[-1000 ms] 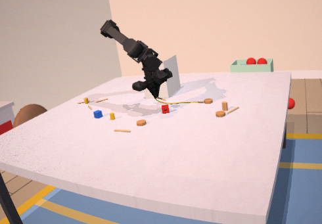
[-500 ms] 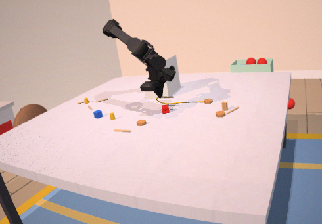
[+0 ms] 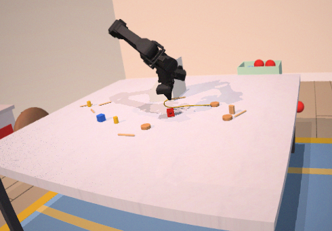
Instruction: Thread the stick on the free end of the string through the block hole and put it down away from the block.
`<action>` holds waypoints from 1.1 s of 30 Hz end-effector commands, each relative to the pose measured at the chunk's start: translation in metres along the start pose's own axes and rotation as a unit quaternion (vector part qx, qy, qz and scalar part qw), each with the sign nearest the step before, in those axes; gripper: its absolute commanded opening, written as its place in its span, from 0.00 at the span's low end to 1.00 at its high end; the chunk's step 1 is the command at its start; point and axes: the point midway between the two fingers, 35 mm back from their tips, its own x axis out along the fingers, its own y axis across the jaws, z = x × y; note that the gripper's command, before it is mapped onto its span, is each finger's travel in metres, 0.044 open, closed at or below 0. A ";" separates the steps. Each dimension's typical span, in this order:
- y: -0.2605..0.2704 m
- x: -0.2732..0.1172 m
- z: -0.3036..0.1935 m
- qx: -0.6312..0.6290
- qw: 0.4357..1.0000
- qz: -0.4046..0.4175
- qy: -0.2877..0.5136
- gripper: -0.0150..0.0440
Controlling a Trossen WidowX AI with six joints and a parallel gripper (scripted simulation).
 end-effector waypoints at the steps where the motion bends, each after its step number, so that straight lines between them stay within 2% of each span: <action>1: -0.002 -0.001 0.006 -0.049 0.999 0.003 -0.003 0.25; 17: 0.000 0.000 0.028 -0.264 0.964 0.022 -0.001 0.25; 33: 0.003 0.003 0.049 -0.465 0.885 0.042 -0.005 0.25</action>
